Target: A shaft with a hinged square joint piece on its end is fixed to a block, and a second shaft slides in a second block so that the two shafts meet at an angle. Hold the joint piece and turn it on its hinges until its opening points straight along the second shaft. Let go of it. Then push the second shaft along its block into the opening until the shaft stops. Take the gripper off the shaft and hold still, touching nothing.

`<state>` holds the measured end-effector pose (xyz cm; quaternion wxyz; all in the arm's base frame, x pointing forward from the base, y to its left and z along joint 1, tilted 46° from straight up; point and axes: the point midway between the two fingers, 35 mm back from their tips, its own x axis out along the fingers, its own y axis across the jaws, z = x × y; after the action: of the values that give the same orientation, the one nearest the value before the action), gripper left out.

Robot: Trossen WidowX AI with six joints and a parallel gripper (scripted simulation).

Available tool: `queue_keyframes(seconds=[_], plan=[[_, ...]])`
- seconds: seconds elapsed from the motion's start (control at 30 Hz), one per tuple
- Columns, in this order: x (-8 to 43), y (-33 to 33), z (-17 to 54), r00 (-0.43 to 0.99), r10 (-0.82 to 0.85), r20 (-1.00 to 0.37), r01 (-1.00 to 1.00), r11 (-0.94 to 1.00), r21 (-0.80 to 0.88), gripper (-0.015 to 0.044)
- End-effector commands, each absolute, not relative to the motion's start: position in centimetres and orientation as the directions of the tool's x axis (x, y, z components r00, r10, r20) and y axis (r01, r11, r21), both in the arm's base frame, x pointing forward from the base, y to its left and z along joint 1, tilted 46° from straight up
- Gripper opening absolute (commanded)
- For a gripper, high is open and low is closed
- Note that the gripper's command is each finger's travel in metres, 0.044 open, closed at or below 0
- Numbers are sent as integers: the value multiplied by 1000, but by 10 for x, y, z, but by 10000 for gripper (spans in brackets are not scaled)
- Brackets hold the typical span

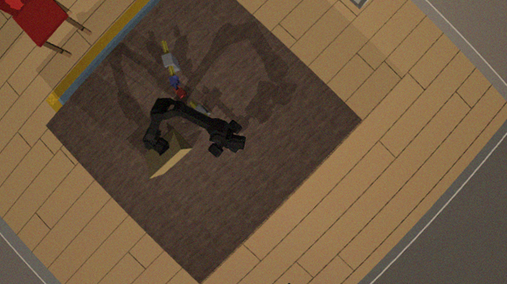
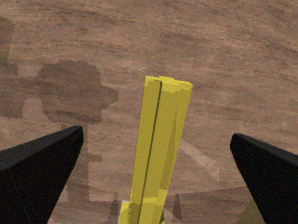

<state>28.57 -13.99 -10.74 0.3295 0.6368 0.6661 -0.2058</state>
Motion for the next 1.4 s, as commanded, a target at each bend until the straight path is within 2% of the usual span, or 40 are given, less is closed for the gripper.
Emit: queue_keyframes(seconds=[0.0, 0.8, 1.23, 1.37], plan=[[285, -136, -110, 33, 717, -697, 994, 48, 97, 440], [287, -113, -131, 33, 717, -696, 994, 48, 97, 440], [287, -113, -131, 33, 717, -696, 994, 48, 97, 102], [287, -113, -131, 33, 717, -696, 994, 48, 97, 102]])
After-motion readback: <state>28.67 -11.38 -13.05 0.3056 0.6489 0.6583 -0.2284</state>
